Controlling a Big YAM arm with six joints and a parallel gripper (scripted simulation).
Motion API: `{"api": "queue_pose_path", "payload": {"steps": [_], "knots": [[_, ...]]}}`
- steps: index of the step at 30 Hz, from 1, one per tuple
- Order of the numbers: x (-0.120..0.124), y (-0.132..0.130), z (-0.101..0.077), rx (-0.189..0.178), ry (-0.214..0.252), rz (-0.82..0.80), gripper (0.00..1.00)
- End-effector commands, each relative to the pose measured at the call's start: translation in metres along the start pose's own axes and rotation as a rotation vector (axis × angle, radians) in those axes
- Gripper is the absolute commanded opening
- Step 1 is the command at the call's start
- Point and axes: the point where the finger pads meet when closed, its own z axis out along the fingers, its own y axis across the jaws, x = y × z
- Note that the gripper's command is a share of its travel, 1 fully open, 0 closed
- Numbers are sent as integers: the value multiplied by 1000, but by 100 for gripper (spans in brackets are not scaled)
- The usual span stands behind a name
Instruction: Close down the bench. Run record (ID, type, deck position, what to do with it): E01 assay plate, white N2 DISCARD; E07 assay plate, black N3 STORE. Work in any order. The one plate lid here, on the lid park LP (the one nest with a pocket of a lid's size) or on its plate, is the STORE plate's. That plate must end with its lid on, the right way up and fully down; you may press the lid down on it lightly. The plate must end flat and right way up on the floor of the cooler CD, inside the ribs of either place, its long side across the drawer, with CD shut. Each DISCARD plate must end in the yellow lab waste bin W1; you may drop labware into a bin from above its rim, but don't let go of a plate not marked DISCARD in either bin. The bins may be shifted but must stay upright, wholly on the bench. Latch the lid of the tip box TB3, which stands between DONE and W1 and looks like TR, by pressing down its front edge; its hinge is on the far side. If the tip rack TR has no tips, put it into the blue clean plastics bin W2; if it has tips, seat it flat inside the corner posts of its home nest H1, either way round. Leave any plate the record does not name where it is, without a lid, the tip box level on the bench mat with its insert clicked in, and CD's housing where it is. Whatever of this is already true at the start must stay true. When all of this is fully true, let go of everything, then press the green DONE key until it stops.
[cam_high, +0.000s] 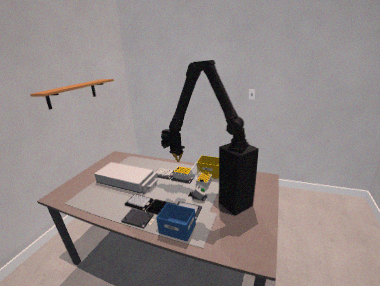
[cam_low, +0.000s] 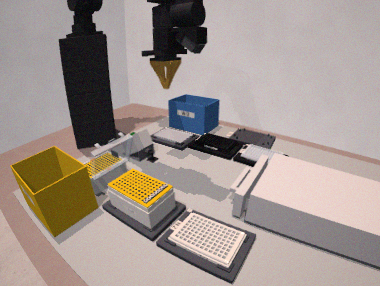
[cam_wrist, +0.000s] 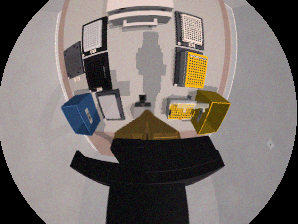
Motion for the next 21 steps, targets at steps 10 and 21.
{"api": "queue_pose_path", "payload": {"steps": [10,21], "knots": [[-14,-47,15,6,-30,-15,0],[-12,-82,28,8,-28,-15,0]]}}
